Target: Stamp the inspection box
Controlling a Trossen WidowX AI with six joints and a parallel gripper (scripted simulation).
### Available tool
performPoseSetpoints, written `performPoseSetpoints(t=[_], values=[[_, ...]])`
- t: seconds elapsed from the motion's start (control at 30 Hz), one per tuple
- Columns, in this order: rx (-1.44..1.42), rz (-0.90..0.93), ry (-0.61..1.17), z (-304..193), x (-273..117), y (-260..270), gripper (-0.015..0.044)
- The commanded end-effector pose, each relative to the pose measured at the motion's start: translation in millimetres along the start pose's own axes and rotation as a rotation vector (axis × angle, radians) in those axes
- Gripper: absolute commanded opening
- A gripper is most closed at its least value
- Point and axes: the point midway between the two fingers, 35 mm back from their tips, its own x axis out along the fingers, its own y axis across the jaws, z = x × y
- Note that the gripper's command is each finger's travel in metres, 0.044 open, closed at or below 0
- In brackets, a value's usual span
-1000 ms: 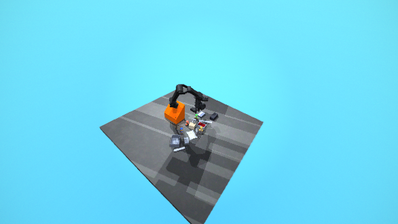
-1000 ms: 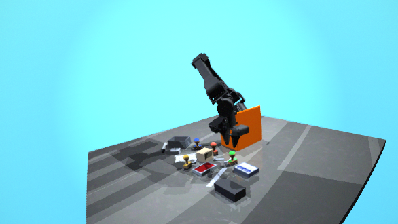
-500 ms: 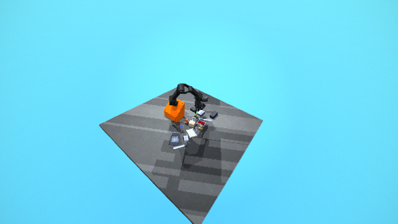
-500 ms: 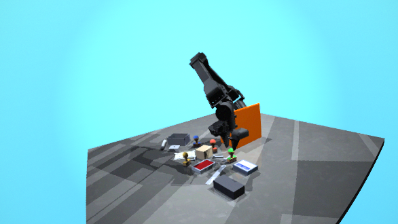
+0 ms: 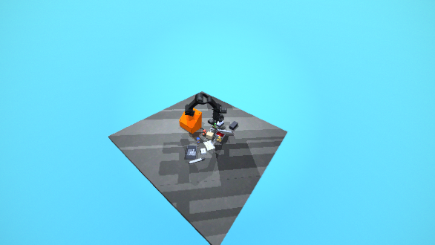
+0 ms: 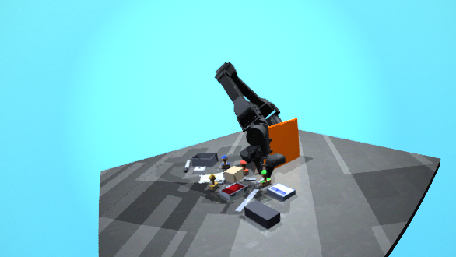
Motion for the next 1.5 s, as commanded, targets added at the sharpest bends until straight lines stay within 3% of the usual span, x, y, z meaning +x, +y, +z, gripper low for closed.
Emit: performPoseSetpoints(t=[0.0, 0.53, 0.67, 0.97, 1.03, 1.47], values=[[-0.009, -0.011, 0.005, -3, 10, -3, 0.0225], [-0.009, -0.013, 0.006, -5, 22, -4, 0.0225], [-0.002, -0.007, 0.005, -4, 20, -3, 0.0120], [-0.002, -0.007, 0.005, -4, 20, -3, 0.0060], [-0.002, -0.007, 0.005, -4, 20, -3, 0.0008], [-0.002, -0.004, 0.005, -3, 14, -2, 0.0000]])
